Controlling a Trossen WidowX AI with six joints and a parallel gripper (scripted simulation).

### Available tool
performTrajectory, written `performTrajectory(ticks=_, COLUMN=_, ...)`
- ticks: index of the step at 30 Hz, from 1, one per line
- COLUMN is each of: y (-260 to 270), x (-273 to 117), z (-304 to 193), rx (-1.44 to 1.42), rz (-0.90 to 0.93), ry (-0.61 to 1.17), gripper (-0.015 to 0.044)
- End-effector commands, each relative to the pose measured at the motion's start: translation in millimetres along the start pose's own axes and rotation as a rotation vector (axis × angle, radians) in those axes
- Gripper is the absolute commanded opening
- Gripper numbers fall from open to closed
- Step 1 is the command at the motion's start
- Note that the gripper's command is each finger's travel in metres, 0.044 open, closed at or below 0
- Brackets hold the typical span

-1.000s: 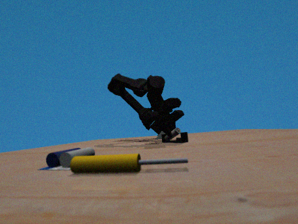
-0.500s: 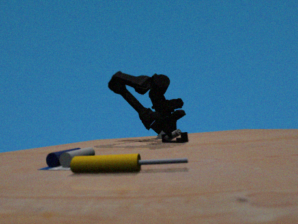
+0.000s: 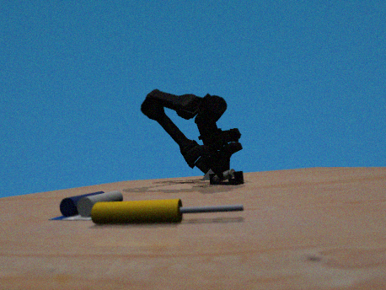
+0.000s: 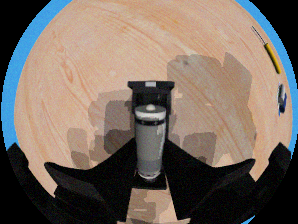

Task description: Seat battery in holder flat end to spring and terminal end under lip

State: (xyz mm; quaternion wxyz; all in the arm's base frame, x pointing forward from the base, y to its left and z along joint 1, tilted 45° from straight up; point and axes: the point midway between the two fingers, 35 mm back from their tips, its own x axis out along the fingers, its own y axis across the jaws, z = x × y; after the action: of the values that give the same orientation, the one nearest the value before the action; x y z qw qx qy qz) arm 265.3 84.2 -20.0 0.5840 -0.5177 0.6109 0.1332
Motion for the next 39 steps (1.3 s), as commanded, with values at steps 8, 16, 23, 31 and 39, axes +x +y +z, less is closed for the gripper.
performTrajectory(ticks=8, y=0.4, x=3.2, z=-1.1, rx=0.0, rz=0.003, ry=0.082, gripper=0.0078)
performTrajectory(ticks=16, y=0.0, x=4.2, z=0.3, rx=0.003, rz=0.004, ry=0.128, gripper=0.0078)
performTrajectory(ticks=23, y=-0.5, x=5.0, z=1.5, rx=0.005, rz=0.006, ry=0.166, gripper=0.0078)
performTrajectory(ticks=31, y=-1.1, x=5.8, z=2.8, rx=0.007, rz=0.009, ry=0.208, gripper=0.0078)
performTrajectory(ticks=39, y=-1.6, x=6.4, z=5.2, rx=0.008, rz=0.012, ry=0.225, gripper=0.0078)
